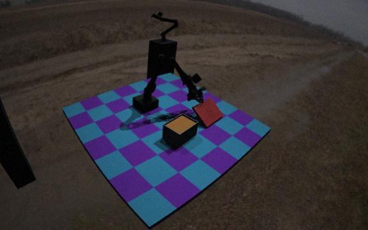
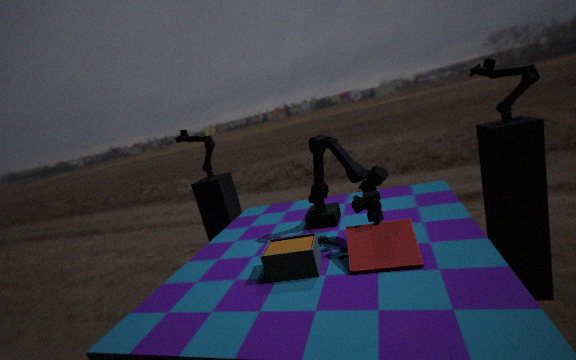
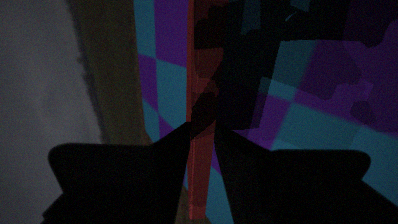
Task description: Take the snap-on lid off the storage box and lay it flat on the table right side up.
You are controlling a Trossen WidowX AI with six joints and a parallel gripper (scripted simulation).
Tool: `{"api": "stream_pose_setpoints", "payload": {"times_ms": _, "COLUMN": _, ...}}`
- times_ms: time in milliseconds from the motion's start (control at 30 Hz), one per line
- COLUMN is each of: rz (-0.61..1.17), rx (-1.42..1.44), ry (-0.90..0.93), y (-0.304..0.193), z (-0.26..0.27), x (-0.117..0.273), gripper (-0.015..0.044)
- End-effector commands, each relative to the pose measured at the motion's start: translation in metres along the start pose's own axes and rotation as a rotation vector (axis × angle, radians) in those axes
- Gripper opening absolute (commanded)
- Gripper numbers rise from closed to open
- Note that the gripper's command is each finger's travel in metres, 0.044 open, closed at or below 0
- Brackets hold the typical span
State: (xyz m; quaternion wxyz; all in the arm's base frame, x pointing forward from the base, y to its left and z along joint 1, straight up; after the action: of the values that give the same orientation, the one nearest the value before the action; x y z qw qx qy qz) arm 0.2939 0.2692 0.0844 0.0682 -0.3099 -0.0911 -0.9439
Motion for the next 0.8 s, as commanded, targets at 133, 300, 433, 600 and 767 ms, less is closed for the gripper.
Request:
{"api": "stream_pose_setpoints", "payload": {"times_ms": 133, "rz": -0.007, "rx": 0.017, "ry": -0.034, "y": 0.001, "z": -0.018, "x": -0.01, "gripper": 0.0}}
{"api": "stream_pose_setpoints", "payload": {"times_ms": 300, "rz": -0.007, "rx": 0.017, "ry": -0.034, "y": 0.0, "z": -0.021, "x": -0.013, "gripper": 0.0}}
{"api": "stream_pose_setpoints", "payload": {"times_ms": 433, "rz": -0.008, "rx": 0.017, "ry": -0.034, "y": 0.0, "z": -0.023, "x": -0.015, "gripper": 0.0}}
{"api": "stream_pose_setpoints", "payload": {"times_ms": 600, "rz": -0.008, "rx": 0.017, "ry": -0.034, "y": -0.001, "z": -0.026, "x": -0.017, "gripper": 0.0}}
{"api": "stream_pose_setpoints", "payload": {"times_ms": 767, "rz": -0.008, "rx": 0.017, "ry": -0.034, "y": -0.001, "z": -0.03, "x": -0.02, "gripper": 0.0}}
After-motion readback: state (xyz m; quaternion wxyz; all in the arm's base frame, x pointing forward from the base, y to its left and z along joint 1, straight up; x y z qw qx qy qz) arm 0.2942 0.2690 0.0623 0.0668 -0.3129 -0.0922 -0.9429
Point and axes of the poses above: the point midway between the two fingers, 35 mm back from their tips, its own x axis back along the fingers, its own z axis across the jaws, y = z × x, the point moved 3 cm from there along x, back along the fingers, and after that the axes turned 13 degrees about x, right-handed, at the moved point
